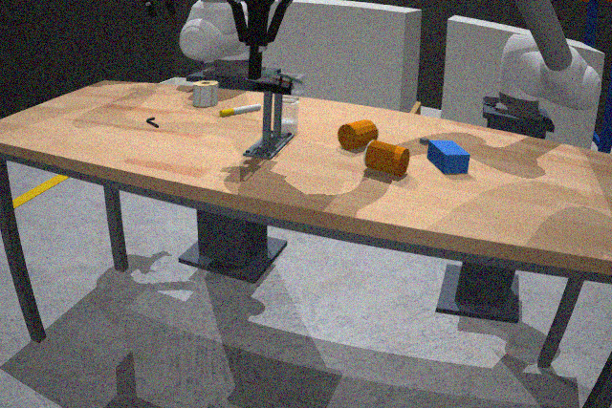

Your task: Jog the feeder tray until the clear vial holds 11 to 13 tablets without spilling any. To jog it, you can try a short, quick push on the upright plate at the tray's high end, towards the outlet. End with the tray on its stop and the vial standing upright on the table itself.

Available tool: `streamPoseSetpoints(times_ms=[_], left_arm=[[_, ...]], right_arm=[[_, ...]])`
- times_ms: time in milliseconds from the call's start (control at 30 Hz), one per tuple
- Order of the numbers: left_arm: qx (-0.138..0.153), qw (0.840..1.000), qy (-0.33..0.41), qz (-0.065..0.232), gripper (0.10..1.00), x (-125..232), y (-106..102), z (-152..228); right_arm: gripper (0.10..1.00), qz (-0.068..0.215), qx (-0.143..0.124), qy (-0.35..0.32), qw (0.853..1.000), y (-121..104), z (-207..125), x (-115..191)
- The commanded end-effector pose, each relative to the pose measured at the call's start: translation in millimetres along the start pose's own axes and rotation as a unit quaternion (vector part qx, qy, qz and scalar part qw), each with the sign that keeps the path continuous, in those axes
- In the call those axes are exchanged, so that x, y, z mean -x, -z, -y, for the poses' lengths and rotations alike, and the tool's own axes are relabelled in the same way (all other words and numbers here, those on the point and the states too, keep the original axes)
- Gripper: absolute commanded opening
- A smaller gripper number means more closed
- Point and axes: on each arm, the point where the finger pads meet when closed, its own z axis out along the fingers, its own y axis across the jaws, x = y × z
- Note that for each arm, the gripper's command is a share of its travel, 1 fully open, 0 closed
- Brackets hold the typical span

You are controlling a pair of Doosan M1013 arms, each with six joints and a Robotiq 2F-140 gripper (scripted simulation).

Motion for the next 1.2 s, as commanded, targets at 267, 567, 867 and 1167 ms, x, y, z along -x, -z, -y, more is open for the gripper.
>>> streamPoseSetpoints(times_ms=[267,567,867,1167], left_arm=[[0.001,1.000,0.001,-0.001,0.099,-5.4,-1.0,0.4],[0.001,1.000,0.001,-0.001,0.099,-25.5,-6.7,1.1],[0.003,1.000,-0.001,-0.004,0.099,-9.2,-4.2,-3.2],[0.003,1.000,0.001,-0.004,0.099,2.8,-0.6,-2.9]], right_arm=[[1.000,0.001,0.002,-0.002,1.000,0.0,-1.7,2.7],[1.000,0.001,0.002,-0.002,1.000,0.0,-1.7,2.7],[1.000,0.001,0.002,-0.002,1.000,0.0,-1.7,2.7],[1.000,0.001,0.002,-0.002,1.000,0.0,-1.7,2.7]])
